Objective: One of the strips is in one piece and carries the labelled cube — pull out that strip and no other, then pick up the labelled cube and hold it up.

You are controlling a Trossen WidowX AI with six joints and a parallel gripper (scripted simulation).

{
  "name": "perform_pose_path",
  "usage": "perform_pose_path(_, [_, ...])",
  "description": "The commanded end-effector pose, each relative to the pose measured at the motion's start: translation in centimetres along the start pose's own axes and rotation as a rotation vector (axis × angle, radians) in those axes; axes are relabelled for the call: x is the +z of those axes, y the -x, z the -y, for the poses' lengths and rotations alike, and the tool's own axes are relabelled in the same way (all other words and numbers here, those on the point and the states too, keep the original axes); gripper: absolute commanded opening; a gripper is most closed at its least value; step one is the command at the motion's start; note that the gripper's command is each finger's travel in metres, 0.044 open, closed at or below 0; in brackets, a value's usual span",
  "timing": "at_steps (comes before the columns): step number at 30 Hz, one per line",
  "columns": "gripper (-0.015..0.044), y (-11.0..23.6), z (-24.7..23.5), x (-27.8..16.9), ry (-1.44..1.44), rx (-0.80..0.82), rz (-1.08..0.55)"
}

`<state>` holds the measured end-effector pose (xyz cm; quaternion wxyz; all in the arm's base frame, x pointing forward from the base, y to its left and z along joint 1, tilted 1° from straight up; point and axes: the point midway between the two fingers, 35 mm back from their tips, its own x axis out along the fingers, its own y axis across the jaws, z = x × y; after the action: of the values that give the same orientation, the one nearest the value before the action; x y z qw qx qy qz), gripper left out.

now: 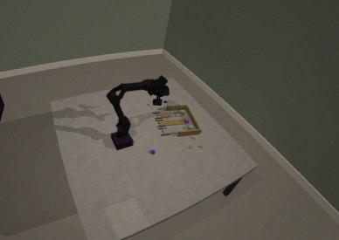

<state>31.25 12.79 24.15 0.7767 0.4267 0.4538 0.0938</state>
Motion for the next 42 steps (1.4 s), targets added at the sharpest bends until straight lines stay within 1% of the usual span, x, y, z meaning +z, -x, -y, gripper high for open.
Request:
perform_pose_path(1, [0.0400,-0.1,7.3,1.4,0.714,-0.206,0.280])
perform_pose_path(4, [0.0400,0.0,9.1,1.6,0.871,-0.284,0.324])
perform_pose_path(6, [0.0400,0.1,9.7,1.6,0.919,-0.310,0.336])
perform_pose_path(28, [0.0400,0.1,9.7,1.6,0.919,-0.310,0.336])
perform_pose_path(31, [0.0321,-0.5,10.2,2.2,0.884,-0.352,0.276])
perform_pose_path(38, [0.0138,-3.4,13.3,4.7,0.700,-0.535,-0.002])
perform_pose_path(42, [0.0033,-4.9,15.6,5.6,0.591,-0.608,-0.160])
